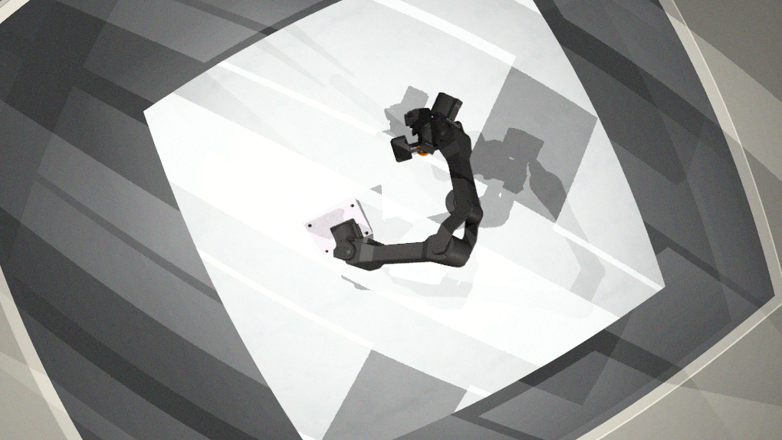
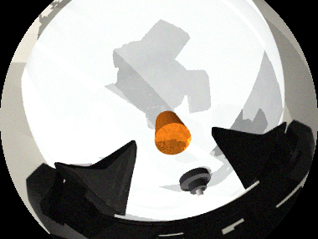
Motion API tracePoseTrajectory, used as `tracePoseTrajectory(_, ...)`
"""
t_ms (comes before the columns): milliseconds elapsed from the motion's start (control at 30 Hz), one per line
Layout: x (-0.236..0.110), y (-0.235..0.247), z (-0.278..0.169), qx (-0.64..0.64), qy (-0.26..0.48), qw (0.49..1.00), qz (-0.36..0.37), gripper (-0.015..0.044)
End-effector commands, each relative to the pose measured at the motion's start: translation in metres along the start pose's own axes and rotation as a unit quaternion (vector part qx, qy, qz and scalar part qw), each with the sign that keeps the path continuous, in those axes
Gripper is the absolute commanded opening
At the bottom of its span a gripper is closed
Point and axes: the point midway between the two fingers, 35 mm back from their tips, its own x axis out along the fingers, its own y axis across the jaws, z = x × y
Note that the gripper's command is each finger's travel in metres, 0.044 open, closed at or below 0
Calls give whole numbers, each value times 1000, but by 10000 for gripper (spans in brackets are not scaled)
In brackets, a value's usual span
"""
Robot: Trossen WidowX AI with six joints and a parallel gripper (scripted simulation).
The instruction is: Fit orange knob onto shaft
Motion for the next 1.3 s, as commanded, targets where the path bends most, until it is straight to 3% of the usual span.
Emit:
tracePoseTrajectory(0,8,2,-1,-4,3,1000,0,440)
tracePoseTrajectory(933,50,3,-3,-4,5,1000,0,440)
tracePoseTrajectory(1267,50,3,-3,-4,5,1000,0,177)
